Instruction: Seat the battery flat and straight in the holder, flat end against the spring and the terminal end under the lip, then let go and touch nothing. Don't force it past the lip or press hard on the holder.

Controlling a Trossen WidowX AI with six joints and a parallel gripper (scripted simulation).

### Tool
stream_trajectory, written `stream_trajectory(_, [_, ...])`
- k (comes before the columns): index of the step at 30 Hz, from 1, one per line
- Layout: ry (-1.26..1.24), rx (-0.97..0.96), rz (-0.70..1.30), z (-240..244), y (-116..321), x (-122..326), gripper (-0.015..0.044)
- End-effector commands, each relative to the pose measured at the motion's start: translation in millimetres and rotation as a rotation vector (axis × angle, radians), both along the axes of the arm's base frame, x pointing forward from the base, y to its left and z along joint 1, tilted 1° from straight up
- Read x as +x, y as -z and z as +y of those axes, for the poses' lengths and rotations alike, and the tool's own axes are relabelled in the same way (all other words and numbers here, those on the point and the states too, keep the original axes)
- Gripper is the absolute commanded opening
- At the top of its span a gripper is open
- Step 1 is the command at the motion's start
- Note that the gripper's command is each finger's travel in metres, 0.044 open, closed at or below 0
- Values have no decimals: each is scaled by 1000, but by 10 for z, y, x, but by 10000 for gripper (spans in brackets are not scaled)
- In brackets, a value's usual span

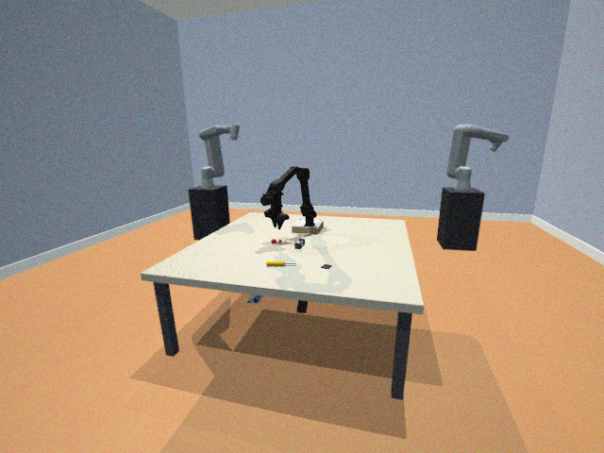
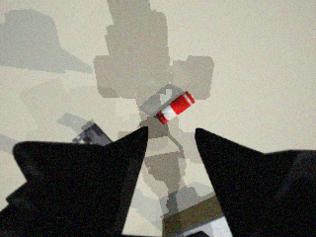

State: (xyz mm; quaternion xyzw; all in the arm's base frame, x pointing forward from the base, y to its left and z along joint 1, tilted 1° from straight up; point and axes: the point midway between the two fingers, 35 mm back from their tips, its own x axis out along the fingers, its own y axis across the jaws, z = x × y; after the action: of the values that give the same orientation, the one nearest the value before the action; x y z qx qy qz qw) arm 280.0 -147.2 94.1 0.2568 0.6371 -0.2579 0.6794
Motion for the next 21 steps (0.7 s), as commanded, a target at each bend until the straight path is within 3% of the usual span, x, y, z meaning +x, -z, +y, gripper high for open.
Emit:
stream_trajectory(1, [540, 32, 6, -64, 276, -27, 236])
stream_trajectory(5, [865, 46, 0, -101, 409, -40, 236])
stream_trajectory(21, [881, 47, 0, -104, 440, -38, 236])
